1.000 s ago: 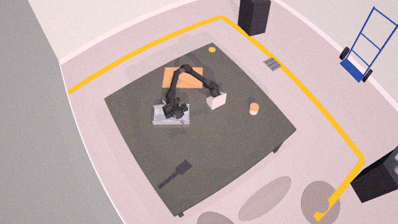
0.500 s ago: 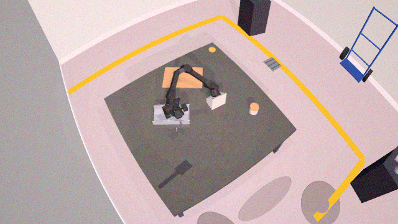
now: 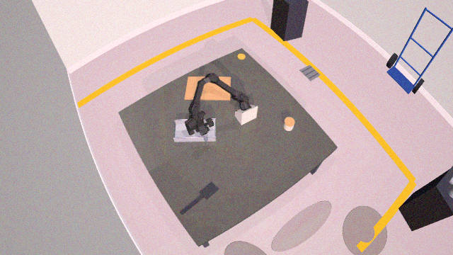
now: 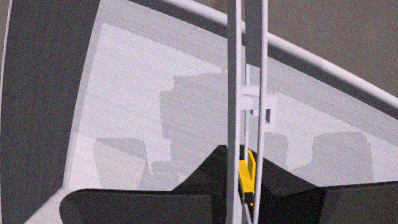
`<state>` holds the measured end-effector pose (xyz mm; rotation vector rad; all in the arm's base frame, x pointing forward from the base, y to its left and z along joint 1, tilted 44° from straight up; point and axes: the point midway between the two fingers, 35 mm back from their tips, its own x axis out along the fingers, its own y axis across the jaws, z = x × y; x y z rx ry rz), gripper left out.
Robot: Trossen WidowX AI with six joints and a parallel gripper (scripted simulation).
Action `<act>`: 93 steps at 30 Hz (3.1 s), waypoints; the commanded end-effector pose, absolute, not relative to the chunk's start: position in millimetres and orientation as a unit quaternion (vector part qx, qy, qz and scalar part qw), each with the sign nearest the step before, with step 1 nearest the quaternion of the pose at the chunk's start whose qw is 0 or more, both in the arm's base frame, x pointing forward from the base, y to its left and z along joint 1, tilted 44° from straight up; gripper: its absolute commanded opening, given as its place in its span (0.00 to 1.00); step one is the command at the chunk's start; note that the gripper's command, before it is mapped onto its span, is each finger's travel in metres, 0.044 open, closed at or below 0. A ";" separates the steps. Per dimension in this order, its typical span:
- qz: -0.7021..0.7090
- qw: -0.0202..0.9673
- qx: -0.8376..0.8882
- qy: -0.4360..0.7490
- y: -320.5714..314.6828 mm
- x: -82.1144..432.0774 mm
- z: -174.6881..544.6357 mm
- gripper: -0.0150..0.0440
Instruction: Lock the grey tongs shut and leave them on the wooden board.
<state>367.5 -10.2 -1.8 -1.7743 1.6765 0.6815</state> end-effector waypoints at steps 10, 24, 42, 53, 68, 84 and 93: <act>0.259 0.300 -0.668 0.630 26.2 370.2 31.1 0.00; 0.259 0.297 -0.668 0.631 77.8 358.7 88.0 0.00; 0.315 0.243 -0.689 0.606 12.6 355.2 149.0 0.00; 0.357 0.193 -0.705 0.581 -44.5 331.7 202.2 0.00; 0.372 0.162 -0.712 0.573 -81.4 306.6 237.0 0.00; 0.180 0.384 -0.619 0.662 -103.3 292.4 249.5 0.00; 0.058 0.494 -0.533 0.684 -115.0 283.2 256.5 0.00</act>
